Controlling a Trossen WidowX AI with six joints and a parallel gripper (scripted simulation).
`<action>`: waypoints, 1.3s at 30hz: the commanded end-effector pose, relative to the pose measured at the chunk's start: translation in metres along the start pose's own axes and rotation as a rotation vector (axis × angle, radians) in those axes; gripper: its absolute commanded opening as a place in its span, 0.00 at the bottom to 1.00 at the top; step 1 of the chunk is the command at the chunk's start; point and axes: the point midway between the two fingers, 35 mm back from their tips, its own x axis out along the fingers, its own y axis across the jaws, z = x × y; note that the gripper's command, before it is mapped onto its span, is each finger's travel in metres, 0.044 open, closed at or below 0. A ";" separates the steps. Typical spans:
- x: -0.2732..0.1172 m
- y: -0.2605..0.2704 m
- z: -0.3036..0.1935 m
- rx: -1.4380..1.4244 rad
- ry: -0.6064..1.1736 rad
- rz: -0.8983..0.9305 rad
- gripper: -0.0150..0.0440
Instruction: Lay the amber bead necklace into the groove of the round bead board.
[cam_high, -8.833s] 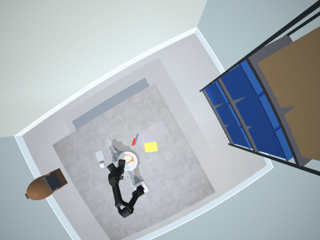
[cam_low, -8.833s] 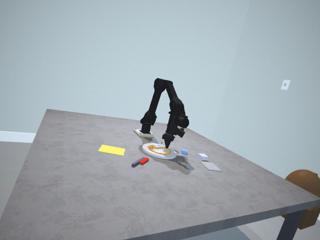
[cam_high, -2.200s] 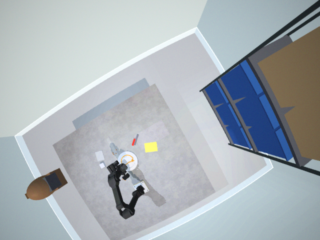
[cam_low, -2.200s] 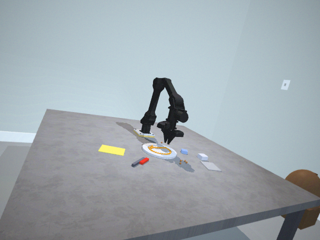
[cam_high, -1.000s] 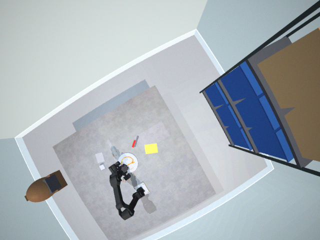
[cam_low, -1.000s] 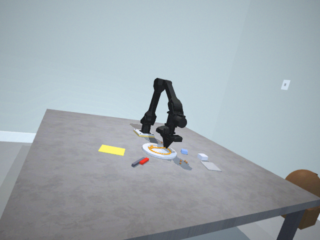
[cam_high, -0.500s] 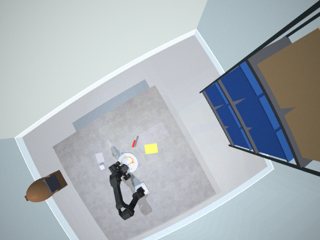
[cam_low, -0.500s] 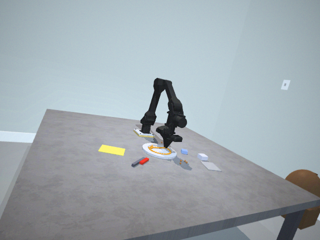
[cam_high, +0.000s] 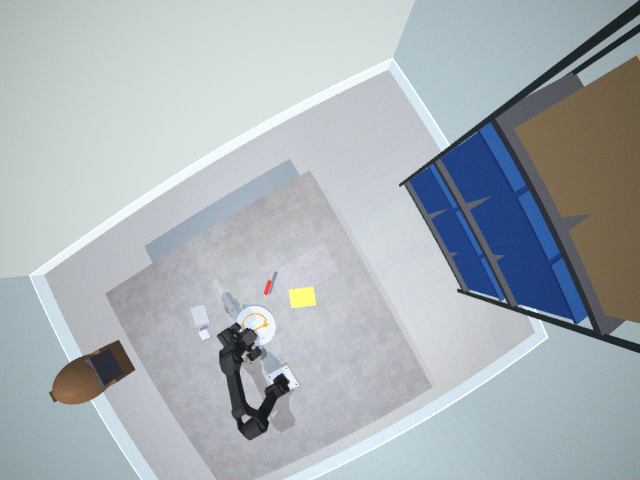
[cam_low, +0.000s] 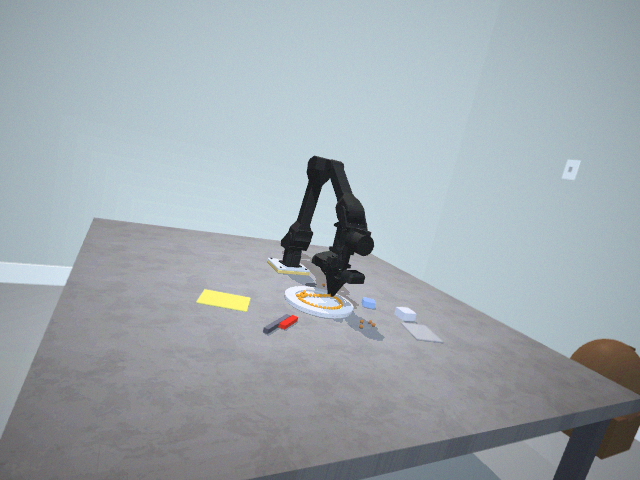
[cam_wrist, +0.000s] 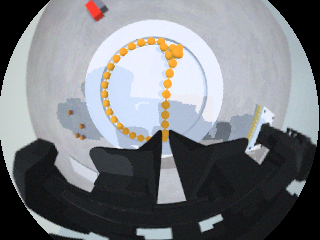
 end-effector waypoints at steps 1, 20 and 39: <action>-0.004 0.000 0.000 0.002 -0.002 0.001 0.25; -0.003 -0.011 -0.008 0.004 -0.002 -0.001 0.25; -0.004 -0.011 -0.008 0.003 -0.001 -0.002 0.92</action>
